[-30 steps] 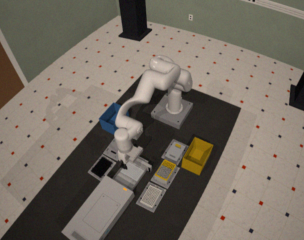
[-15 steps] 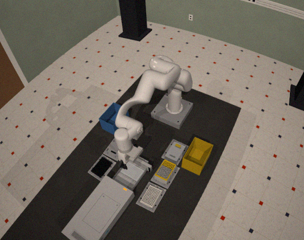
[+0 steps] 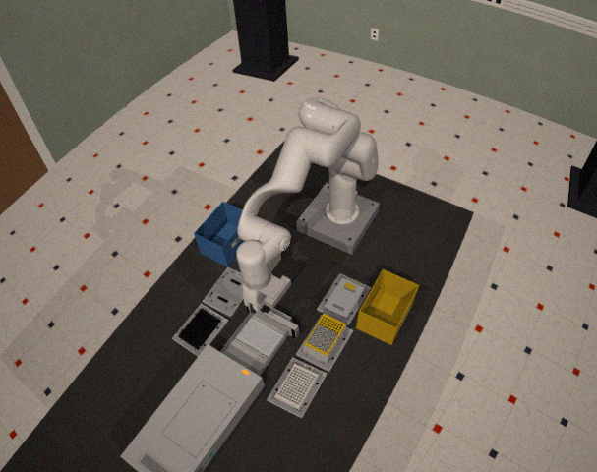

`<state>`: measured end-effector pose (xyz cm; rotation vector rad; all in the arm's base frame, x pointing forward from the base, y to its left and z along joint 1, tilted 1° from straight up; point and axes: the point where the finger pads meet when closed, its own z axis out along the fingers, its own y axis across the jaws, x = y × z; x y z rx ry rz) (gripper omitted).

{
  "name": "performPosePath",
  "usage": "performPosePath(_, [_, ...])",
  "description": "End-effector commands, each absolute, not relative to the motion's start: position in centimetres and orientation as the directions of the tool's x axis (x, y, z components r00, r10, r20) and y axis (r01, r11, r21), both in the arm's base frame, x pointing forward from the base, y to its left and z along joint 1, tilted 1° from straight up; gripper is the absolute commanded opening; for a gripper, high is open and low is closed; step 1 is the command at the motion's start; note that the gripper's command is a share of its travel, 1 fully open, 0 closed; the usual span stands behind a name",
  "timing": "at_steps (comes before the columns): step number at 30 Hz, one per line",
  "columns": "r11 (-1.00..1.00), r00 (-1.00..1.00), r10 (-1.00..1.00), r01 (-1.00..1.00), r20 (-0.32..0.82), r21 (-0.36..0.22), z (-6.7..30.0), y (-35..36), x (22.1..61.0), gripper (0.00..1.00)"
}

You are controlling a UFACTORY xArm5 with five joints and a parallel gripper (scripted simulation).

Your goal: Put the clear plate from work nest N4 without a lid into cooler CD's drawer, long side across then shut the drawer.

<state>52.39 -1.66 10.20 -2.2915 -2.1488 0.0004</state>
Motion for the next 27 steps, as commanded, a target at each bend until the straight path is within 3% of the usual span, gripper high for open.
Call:
performPosePath(1, [-0.064, 0.064, 0.998, 0.998, -0.011, 0.012, 10.2, -1.5, 50.6, 0.00])
performPosePath(18, [-0.064, 0.064, 0.998, 0.998, -0.011, 0.012, 8.9, -1.1, 43.2, 0.00])
performPosePath(27, [-0.064, 0.064, 0.998, 0.998, -0.011, 0.012, 8.9, -1.1, 43.1, 0.00])
